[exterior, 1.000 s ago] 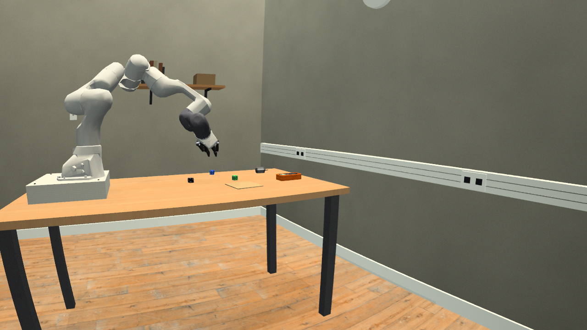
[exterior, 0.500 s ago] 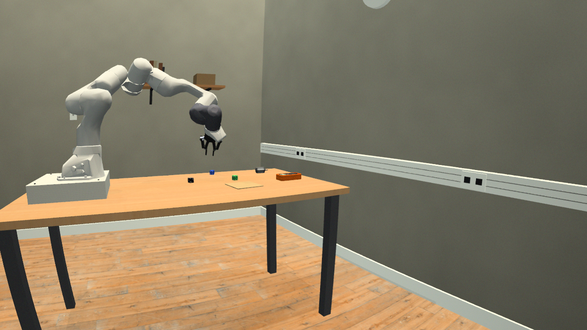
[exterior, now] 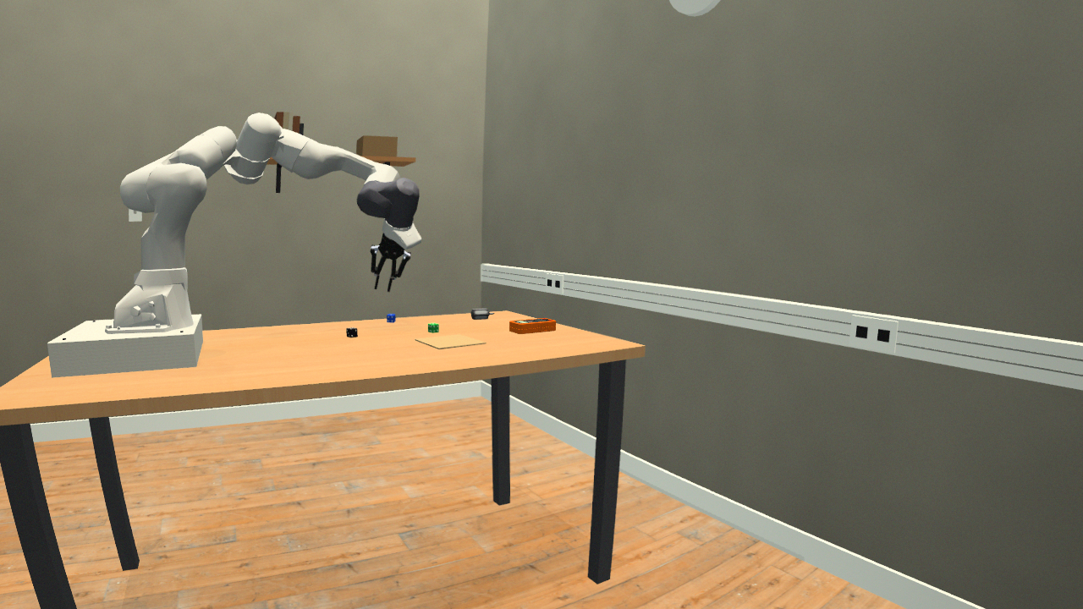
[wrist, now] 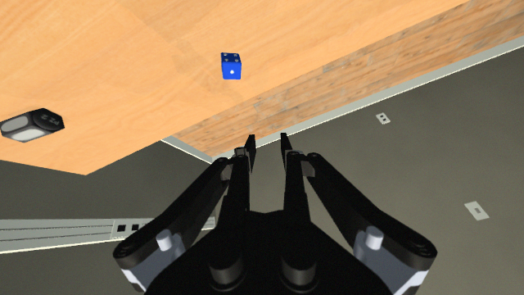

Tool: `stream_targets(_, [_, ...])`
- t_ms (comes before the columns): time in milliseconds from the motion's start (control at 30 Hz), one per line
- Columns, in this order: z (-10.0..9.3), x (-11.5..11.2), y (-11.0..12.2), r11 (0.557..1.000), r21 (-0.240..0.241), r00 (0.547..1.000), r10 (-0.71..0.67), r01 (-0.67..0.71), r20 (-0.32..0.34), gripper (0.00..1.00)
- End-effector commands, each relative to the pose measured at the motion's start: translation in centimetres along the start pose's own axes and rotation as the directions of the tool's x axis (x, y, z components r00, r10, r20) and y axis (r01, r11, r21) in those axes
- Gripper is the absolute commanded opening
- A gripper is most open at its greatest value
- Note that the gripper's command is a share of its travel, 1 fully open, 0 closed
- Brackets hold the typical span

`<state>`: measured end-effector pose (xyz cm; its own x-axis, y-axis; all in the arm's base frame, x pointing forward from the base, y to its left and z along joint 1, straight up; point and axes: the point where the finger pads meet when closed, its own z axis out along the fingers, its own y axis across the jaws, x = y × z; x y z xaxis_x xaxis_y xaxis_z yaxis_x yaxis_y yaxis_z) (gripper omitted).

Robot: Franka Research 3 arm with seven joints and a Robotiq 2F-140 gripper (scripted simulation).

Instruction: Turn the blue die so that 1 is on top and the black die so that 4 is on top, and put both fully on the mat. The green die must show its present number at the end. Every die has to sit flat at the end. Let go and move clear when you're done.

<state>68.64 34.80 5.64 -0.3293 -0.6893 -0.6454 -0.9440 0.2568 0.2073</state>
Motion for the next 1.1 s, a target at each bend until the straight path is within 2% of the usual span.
stream_targets(0, [0.3,0.4,0.6,0.99,-0.025,0.987,0.135,-0.138,-0.087,0.32])
stream_targets(167, [0.3,0.8,0.6,0.987,-0.002,0.97,0.155,-0.158,-0.188,0.32])
stream_targets(200, [0.3,0.8,0.6,0.987,-0.002,0.969,0.155,-0.159,-0.19,0.32])
stream_targets(333, [0.0,1.1,0.5,0.984,0.033,0.946,0.176,-0.173,-0.273,0.32])
stream_targets(433, [0.0,1.1,0.4,0.984,0.039,0.942,0.179,-0.175,-0.284,0.32])
stream_targets(467, [-0.3,1.3,0.3,0.981,0.068,0.924,0.193,-0.181,-0.331,0.32])
stream_targets(667, [-1.0,1.4,-0.2,0.972,0.144,0.877,0.23,-0.186,-0.422,0.32])
stream_targets(933, [-2.5,1.3,-1.0,0.949,0.263,0.811,0.289,-0.173,-0.509,0.32])
stream_targets(1033, [-2.5,1.2,-1.0,0.949,0.263,0.81,0.289,-0.173,-0.51,0.32])
stream_targets(1067, [-3.1,1.1,-1.3,0.937,0.308,0.788,0.312,-0.163,-0.531,0.32])
